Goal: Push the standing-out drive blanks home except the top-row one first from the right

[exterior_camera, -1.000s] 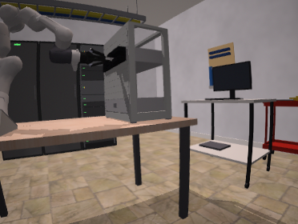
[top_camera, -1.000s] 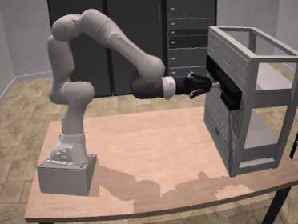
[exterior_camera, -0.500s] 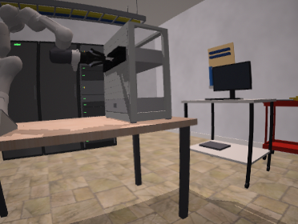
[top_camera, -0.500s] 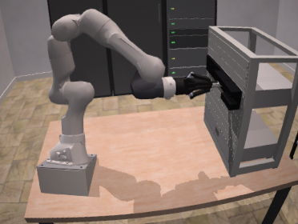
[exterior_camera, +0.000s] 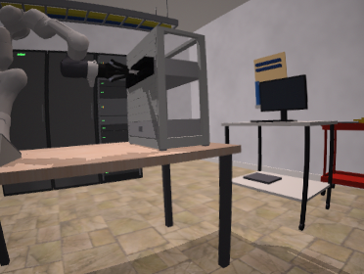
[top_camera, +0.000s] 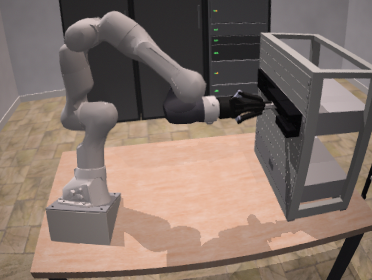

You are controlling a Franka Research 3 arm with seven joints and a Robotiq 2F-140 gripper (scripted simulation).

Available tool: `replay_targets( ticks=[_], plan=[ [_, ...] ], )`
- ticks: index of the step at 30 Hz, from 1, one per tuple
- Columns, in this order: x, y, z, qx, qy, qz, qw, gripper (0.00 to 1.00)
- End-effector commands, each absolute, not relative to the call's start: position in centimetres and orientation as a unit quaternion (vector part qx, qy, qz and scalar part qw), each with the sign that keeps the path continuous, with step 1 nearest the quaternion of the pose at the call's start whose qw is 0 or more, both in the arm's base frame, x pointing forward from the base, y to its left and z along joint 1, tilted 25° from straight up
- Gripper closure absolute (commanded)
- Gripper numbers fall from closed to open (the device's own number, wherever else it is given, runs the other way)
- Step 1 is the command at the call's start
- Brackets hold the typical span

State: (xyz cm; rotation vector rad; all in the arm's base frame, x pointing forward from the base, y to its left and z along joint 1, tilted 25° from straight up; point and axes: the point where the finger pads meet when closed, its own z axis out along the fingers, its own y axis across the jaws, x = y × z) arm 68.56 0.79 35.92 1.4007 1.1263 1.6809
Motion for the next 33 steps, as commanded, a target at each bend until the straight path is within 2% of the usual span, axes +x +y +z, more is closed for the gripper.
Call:
replay_targets(
  ticks=[1,18,29,33],
  plan=[
    [68.7,0.9,35.9,0.54,0.43,0.644,0.331,1.0],
    [67.8,0.7,35.8,0.541,0.425,0.647,0.329,1.0],
    [61.0,-0.4,35.5,0.538,0.416,0.651,0.336,1.0],
    [60.6,-0.5,35.5,0.545,0.419,0.643,0.338,1.0]
  ],
)
